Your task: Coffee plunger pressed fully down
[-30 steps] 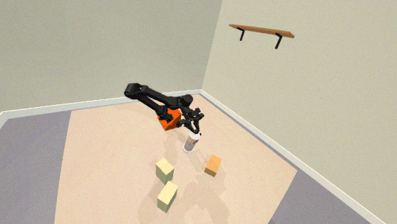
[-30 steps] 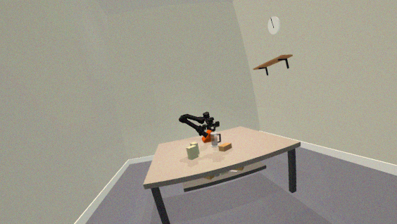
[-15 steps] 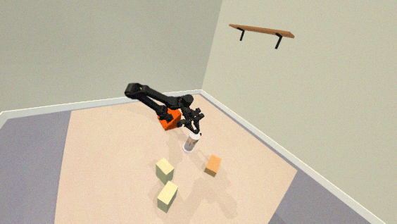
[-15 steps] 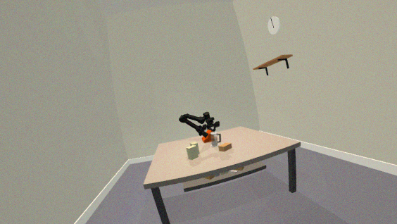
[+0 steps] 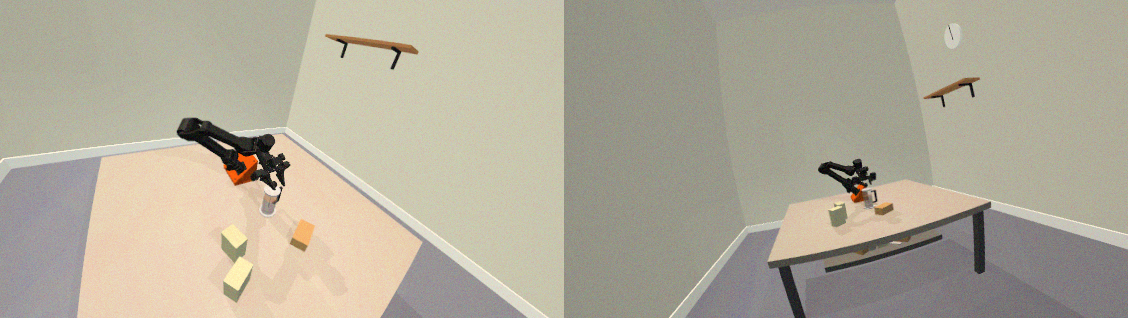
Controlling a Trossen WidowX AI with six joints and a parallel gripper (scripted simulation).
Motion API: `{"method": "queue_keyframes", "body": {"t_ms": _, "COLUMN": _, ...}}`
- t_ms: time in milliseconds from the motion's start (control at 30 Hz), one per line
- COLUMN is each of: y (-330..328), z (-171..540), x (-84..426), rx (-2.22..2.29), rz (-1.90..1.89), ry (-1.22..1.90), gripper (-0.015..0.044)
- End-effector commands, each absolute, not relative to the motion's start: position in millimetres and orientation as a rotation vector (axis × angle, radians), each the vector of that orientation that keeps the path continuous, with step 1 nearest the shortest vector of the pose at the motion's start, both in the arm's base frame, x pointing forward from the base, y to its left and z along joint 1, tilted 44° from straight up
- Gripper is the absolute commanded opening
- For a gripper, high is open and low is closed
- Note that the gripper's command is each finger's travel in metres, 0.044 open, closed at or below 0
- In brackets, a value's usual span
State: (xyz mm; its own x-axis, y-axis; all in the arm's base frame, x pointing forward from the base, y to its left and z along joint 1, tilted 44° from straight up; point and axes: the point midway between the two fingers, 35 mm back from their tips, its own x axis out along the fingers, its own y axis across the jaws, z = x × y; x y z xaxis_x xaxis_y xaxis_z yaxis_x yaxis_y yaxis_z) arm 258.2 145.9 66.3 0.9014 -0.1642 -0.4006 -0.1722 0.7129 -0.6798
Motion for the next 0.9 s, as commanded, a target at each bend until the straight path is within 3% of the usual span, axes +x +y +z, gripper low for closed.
{"method": "queue_keyframes", "body": {"t_ms": 0, "y": 146.7, "z": 66.0, "x": 258.1, "rx": -0.781, "rz": 0.01, "ry": 0.46, "gripper": 0.0335}}
{"method": "queue_keyframes", "body": {"t_ms": 133, "y": 146.7, "z": 66.0, "x": 258.1, "rx": -0.781, "rz": 0.01, "ry": 0.46, "gripper": 0.044}}
{"method": "queue_keyframes", "body": {"t_ms": 867, "y": 188.9, "z": 129.6, "x": 225.7, "rx": -0.796, "rz": 0.015, "ry": 0.476, "gripper": 0.044}}
